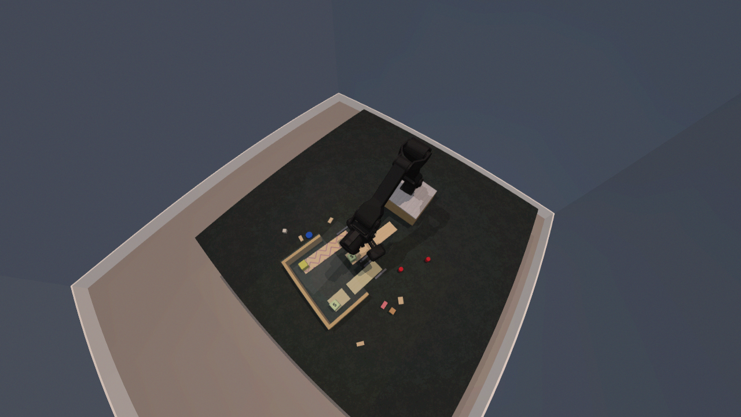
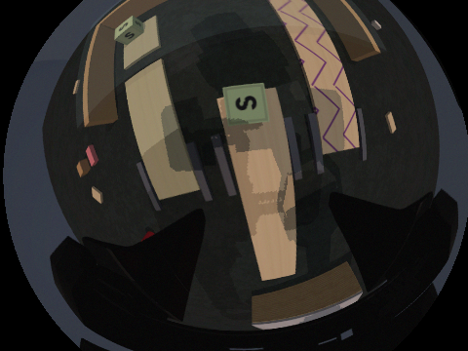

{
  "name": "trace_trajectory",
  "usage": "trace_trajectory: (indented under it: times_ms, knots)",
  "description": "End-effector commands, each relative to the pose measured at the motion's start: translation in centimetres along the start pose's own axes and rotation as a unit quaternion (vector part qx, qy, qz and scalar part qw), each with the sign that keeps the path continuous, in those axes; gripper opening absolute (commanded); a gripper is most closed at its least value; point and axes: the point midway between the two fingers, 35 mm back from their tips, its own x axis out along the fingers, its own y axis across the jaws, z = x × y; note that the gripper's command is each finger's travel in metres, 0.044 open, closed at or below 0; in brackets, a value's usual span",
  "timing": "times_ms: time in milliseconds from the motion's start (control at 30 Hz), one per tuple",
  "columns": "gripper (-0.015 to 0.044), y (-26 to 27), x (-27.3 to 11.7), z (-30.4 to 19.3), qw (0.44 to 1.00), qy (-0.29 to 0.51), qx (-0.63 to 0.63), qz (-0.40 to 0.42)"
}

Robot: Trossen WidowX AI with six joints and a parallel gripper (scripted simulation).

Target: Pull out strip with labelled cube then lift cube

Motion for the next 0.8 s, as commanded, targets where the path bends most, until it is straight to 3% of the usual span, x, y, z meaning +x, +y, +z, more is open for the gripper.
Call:
trace_trajectory:
  times_ms: [0, 533, 767]
  knots:
    - [0.0440, 0.2, -0.1, 1.5, 1.000, 0.002, -0.001, 0.001]
    - [0.0440, 0.7, -0.6, 7.0, 1.000, 0.000, -0.002, 0.001]
    - [0.0256, 0.7, 0.3, 7.0, 1.000, 0.000, -0.002, 0.001]
